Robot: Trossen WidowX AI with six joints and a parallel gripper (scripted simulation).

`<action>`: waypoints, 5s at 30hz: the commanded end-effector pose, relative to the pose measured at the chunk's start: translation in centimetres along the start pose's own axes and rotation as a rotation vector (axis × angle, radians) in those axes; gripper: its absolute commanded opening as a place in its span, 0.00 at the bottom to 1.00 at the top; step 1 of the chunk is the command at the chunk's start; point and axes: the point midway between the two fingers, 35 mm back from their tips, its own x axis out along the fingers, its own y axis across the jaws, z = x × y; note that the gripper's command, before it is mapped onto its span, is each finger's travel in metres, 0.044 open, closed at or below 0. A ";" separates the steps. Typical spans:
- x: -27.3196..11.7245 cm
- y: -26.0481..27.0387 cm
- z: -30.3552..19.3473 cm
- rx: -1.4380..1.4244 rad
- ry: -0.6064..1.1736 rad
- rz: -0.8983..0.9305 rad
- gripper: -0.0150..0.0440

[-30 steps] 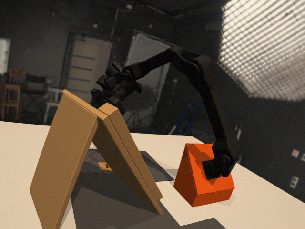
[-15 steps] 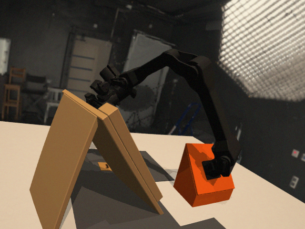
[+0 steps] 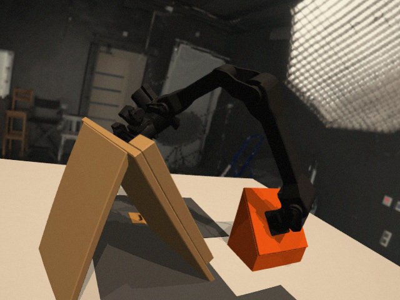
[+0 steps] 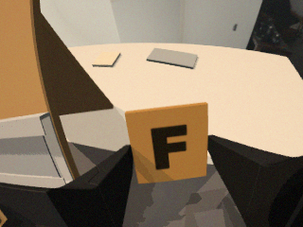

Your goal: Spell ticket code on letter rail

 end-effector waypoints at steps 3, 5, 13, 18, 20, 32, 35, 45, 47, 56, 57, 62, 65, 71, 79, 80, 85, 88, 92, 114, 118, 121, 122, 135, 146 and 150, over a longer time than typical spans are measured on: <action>0.0 0.3 0.1 0.001 -0.003 0.002 0.25; 0.0 0.4 0.1 0.001 -0.003 0.002 0.25; 0.0 0.7 0.2 0.001 -0.003 0.002 0.25; 0.0 1.0 0.2 0.001 -0.003 0.002 0.25; -0.1 1.1 0.2 0.001 -0.003 0.002 0.25; -0.1 1.6 0.2 0.002 -0.003 0.002 0.25; -0.1 1.8 0.2 0.002 -0.003 0.002 0.25; -0.1 2.2 0.2 0.002 -0.003 0.003 0.25; -0.1 2.3 0.2 0.002 -0.003 0.003 0.25; -0.1 2.7 0.2 0.002 -0.003 0.003 0.25; -0.1 2.8 0.2 0.002 -0.003 0.003 0.25; -0.1 3.0 0.2 0.003 -0.003 0.003 0.25; -0.1 3.1 0.2 0.003 -0.003 0.003 0.25; -0.1 3.4 0.2 0.003 -0.003 0.003 0.25; -0.1 3.8 0.2 0.003 -0.003 0.003 0.25; -0.1 3.9 0.2 0.003 -0.003 0.003 0.25; -0.1 4.1 0.2 0.003 -0.003 0.003 0.25; -0.1 4.3 0.2 0.003 -0.003 0.003 0.25; -0.1 4.4 0.1 0.004 -0.003 0.003 0.25; -0.1 5.5 0.1 0.004 -0.003 0.003 0.25; -0.1 5.7 0.1 0.005 -0.003 0.003 0.25; -0.1 5.9 0.1 0.005 -0.003 0.003 0.25; -0.1 5.9 0.1 0.005 -0.003 0.004 0.25; -0.1 6.6 0.1 0.005 -0.003 0.004 0.25; -0.1 7.1 0.1 0.006 -0.003 0.004 0.25; -0.1 7.3 0.1 0.006 -0.003 0.004 0.25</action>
